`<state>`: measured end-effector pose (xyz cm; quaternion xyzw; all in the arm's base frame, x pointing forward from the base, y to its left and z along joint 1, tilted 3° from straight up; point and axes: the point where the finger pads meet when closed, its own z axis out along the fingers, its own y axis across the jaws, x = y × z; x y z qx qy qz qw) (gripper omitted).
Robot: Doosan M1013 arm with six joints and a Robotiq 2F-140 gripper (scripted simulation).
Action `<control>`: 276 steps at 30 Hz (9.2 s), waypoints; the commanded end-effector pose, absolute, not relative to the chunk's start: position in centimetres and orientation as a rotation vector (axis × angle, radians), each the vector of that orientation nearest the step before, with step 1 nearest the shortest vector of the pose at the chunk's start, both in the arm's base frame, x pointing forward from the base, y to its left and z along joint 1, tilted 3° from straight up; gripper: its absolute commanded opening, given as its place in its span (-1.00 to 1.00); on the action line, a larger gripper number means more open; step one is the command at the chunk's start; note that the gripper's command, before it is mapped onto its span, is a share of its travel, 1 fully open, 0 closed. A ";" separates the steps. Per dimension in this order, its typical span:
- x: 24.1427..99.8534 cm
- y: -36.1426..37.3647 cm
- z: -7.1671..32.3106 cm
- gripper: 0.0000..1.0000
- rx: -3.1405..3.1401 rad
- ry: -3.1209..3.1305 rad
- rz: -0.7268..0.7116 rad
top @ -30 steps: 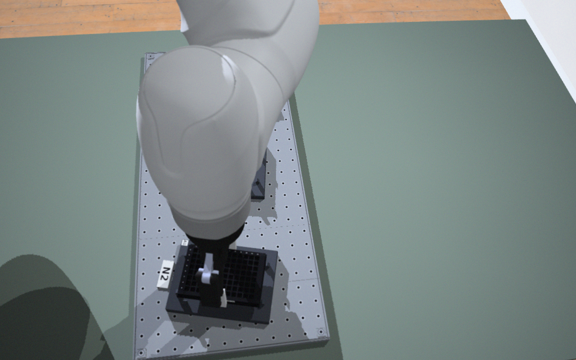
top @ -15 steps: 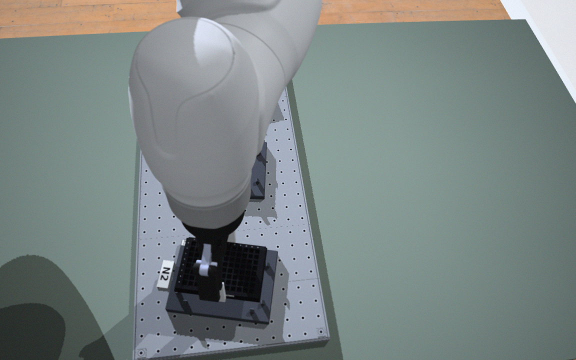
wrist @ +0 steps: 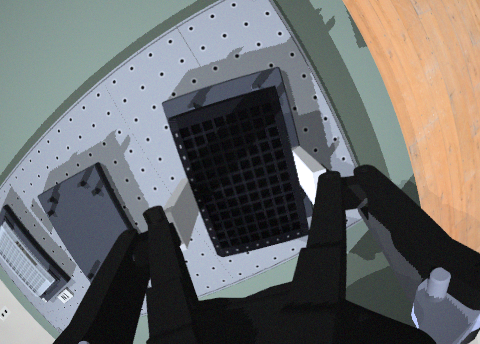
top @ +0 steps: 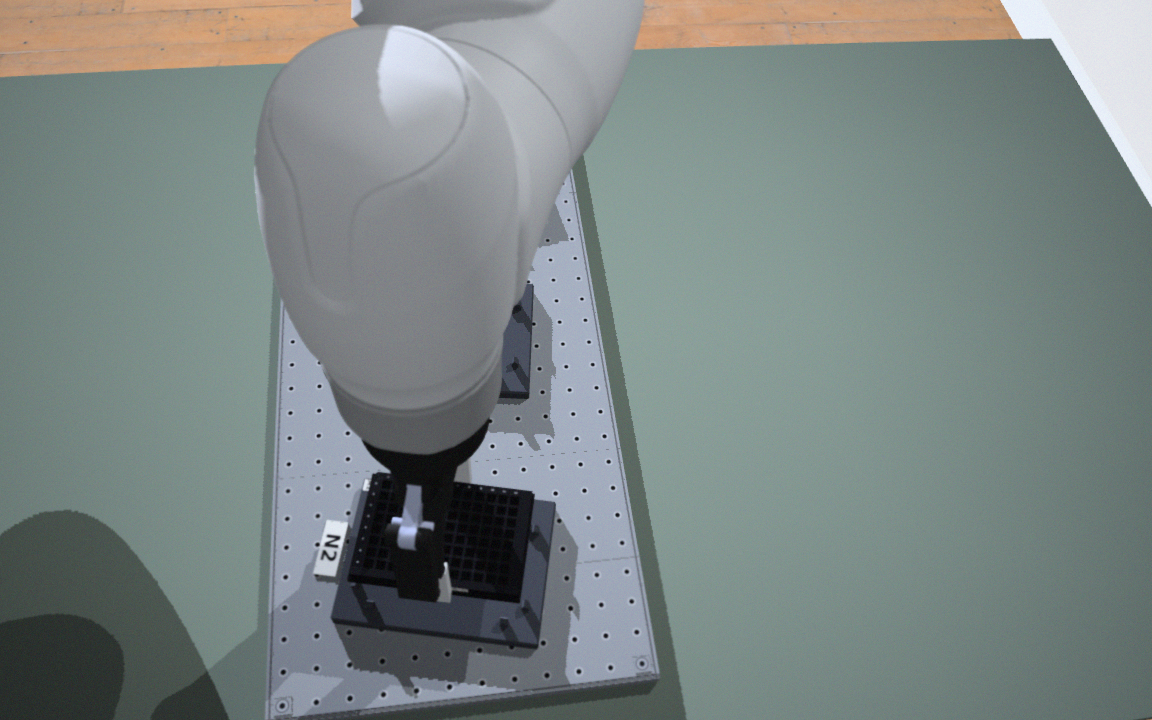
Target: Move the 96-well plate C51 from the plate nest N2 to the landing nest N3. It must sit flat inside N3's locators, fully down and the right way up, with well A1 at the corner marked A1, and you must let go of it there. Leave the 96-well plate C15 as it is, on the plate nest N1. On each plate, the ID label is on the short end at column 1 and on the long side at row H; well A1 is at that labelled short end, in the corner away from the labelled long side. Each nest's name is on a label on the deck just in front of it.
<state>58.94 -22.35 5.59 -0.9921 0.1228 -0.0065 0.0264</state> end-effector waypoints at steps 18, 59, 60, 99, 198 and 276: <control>58.9 -22.3 5.6 -1.00 -3.065 0.380 -0.020; 59.3 -15.8 5.9 -1.00 -3.080 0.234 -0.024; 59.3 -15.1 6.0 -1.00 -3.080 0.234 -0.024; 60.1 -0.7 6.7 -1.00 -3.080 0.234 -0.024; 60.1 -0.5 3.8 -1.00 -3.080 0.234 -0.024; 60.2 -0.5 3.2 -1.00 -3.080 0.234 -0.024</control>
